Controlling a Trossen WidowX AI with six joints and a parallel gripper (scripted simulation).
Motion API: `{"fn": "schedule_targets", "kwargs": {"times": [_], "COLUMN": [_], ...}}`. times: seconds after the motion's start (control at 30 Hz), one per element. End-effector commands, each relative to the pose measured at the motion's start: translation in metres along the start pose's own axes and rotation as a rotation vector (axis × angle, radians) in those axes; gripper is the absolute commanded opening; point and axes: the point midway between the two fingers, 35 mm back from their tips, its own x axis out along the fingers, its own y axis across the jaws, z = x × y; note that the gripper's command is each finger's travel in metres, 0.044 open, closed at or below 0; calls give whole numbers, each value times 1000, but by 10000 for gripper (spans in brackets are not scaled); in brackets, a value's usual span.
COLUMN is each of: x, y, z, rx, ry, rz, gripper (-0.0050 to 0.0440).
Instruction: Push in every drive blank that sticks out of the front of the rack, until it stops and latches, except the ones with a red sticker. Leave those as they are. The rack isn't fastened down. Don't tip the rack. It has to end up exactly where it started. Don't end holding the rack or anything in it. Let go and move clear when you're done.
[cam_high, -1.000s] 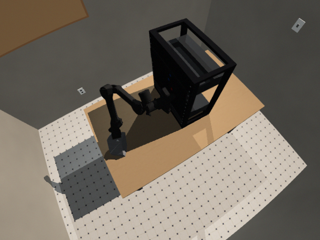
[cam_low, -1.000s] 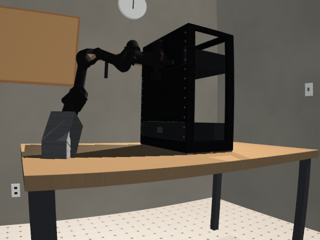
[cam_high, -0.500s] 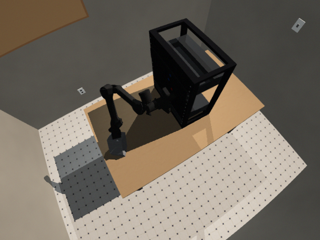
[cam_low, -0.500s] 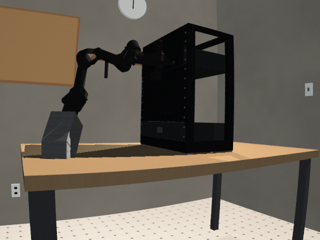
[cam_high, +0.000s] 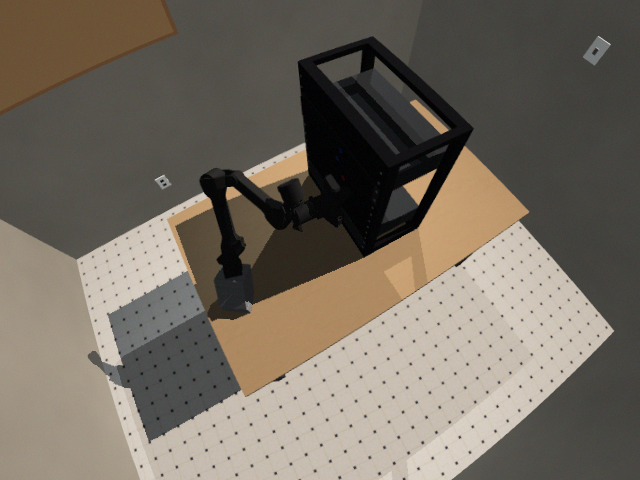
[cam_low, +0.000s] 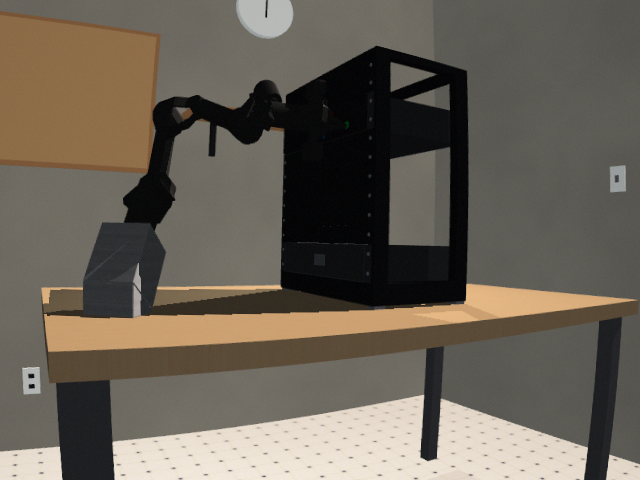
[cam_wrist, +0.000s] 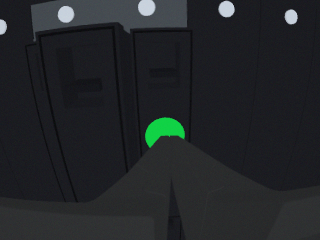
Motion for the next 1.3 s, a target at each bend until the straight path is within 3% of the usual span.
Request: {"fn": "schedule_targets", "kwargs": {"times": [0.0, 1.27], "x": [5, 9], "y": [9, 11], "z": [-5, -6], "rx": [-20, -20], "ry": [9, 9], "rz": [23, 23], "gripper": [0, 0]}}
